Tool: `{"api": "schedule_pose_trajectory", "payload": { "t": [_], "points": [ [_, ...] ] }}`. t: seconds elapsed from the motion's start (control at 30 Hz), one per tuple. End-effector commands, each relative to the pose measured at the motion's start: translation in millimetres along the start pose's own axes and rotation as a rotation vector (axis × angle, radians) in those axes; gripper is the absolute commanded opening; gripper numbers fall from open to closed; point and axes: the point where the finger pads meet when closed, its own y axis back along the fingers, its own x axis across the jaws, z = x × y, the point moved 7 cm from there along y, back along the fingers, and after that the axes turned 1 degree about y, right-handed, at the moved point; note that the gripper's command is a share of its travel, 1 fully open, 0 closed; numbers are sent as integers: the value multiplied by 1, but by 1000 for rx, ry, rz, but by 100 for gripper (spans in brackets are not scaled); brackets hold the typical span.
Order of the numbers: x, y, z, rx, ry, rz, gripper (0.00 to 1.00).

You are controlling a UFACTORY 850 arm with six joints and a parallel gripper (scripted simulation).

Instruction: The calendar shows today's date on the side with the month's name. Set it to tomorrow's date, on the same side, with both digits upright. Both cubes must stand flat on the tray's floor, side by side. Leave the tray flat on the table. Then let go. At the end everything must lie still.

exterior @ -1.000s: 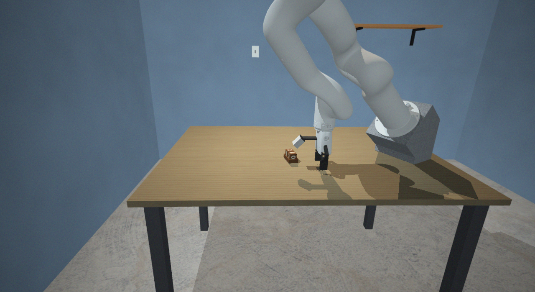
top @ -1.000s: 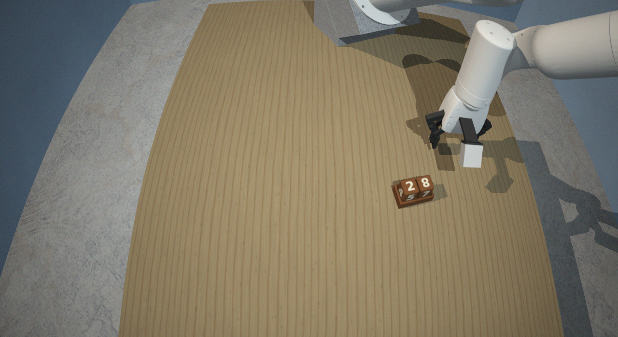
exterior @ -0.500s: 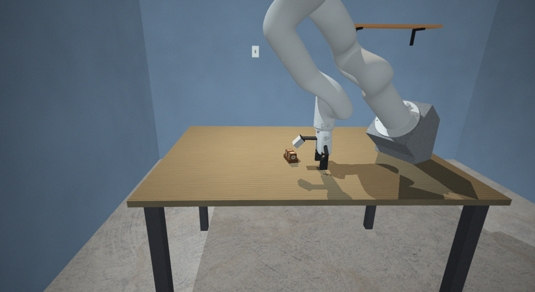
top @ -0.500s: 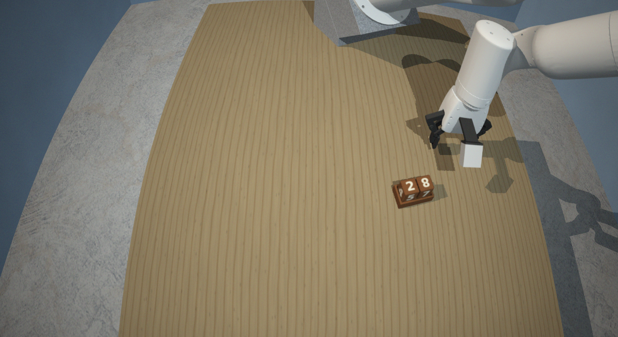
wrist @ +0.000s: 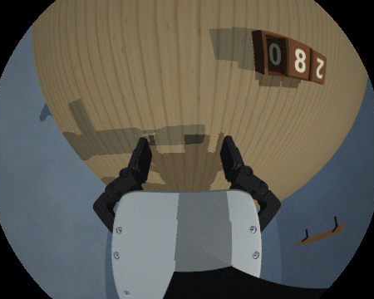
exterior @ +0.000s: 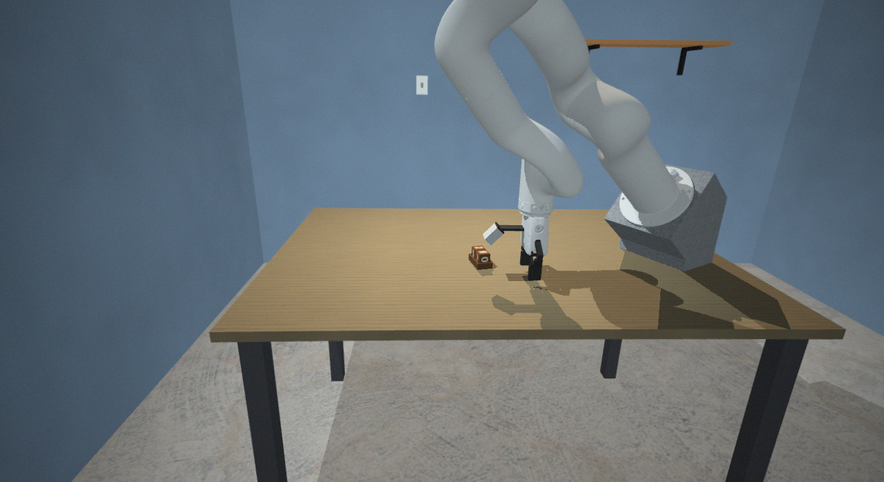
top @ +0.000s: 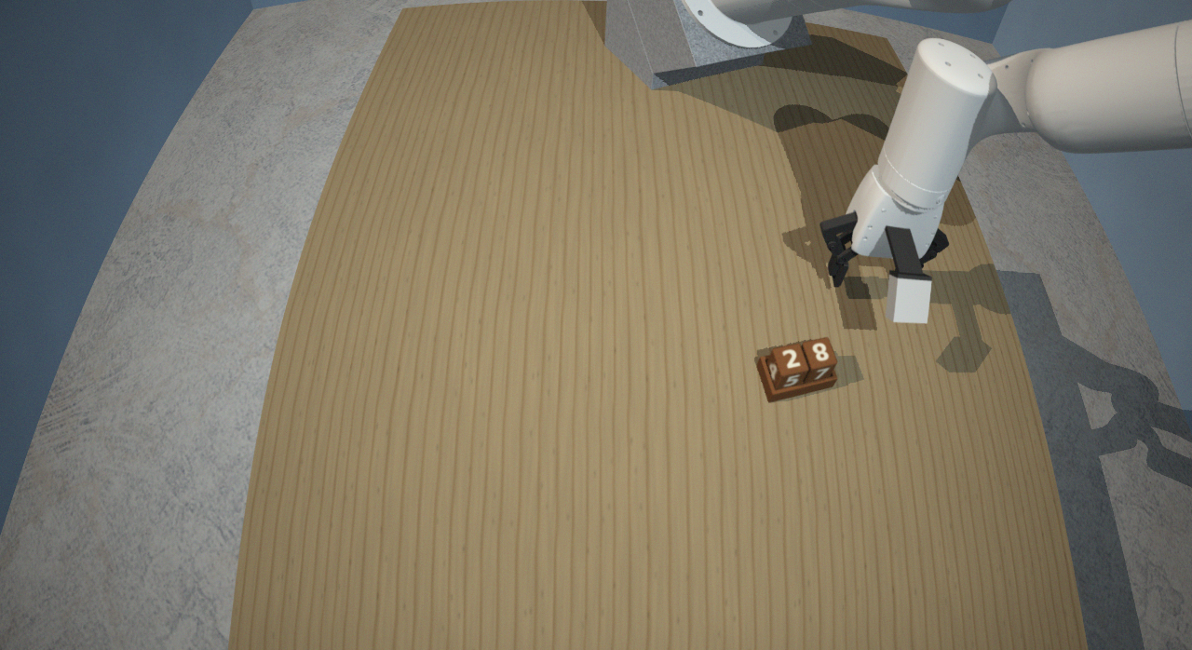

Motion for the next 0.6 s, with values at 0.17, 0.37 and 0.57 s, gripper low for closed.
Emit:
{"api": "schedule_pose_trajectory", "payload": {
  "t": [0.17,0.37,0.57],
  "points": [
    [0,0,0,0,0,0,100],
    [0,1,0,0,0,0,100],
    [0,18,0,0,0,0,100]
  ]
}}
